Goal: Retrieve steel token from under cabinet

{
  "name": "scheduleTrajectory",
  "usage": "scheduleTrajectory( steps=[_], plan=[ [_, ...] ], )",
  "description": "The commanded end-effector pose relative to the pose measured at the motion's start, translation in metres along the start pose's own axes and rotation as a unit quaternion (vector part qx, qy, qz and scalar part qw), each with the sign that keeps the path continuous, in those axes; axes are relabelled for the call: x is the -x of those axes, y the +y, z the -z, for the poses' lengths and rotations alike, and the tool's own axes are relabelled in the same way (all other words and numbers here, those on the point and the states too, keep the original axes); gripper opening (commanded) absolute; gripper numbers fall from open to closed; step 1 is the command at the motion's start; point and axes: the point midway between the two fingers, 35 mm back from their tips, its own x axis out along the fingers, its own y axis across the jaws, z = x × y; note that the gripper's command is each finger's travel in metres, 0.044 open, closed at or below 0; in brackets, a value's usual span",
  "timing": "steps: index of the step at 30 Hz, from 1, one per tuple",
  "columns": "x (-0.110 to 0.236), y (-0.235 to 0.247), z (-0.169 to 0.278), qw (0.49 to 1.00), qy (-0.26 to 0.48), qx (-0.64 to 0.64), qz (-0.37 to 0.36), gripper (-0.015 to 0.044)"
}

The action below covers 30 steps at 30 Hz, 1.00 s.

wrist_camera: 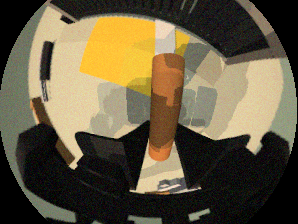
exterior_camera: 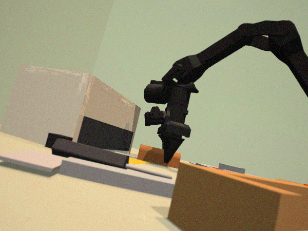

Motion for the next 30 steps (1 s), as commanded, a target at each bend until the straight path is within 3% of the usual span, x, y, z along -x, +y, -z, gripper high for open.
scheduleTrajectory(
  steps=[1,30],
  plan=[
    [-0.001,0.000,0.006,1.000,0.002,0.002,0.000,0.0000],
    [-0.001,-0.001,0.039,1.000,0.004,0.002,0.000,0.0000]
  ],
)
